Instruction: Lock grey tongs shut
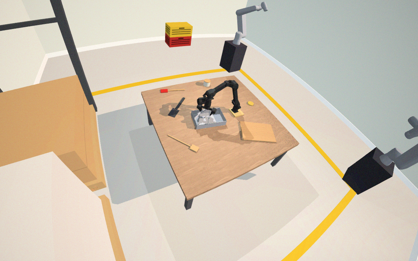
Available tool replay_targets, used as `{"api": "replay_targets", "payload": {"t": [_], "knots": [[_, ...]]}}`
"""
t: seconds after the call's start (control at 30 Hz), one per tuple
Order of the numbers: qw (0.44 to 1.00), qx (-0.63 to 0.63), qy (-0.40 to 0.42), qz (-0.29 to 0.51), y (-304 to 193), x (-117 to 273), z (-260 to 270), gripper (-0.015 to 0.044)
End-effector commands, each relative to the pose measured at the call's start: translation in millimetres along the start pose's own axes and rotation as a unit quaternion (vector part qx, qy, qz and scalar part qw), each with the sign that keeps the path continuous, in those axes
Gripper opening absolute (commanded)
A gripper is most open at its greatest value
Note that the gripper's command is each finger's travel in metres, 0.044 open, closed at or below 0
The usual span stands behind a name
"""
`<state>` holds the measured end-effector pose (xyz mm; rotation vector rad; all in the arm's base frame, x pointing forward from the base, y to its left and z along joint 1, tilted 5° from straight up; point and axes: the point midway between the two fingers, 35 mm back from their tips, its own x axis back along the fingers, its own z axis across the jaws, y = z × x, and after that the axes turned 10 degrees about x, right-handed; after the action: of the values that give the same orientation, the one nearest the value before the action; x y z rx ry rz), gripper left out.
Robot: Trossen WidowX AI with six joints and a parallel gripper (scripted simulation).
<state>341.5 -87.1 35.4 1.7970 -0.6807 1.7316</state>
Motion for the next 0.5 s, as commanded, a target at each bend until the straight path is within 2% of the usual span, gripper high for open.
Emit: {"api": "replay_targets", "payload": {"t": [0.0,0.47], "knots": [[1.0,0.0,0.0,0.0,-0.1,0.6,0.2,0.0427],[1.0,0.0,0.0,0.0,-0.1,0.6,0.2,0.0333]]}}
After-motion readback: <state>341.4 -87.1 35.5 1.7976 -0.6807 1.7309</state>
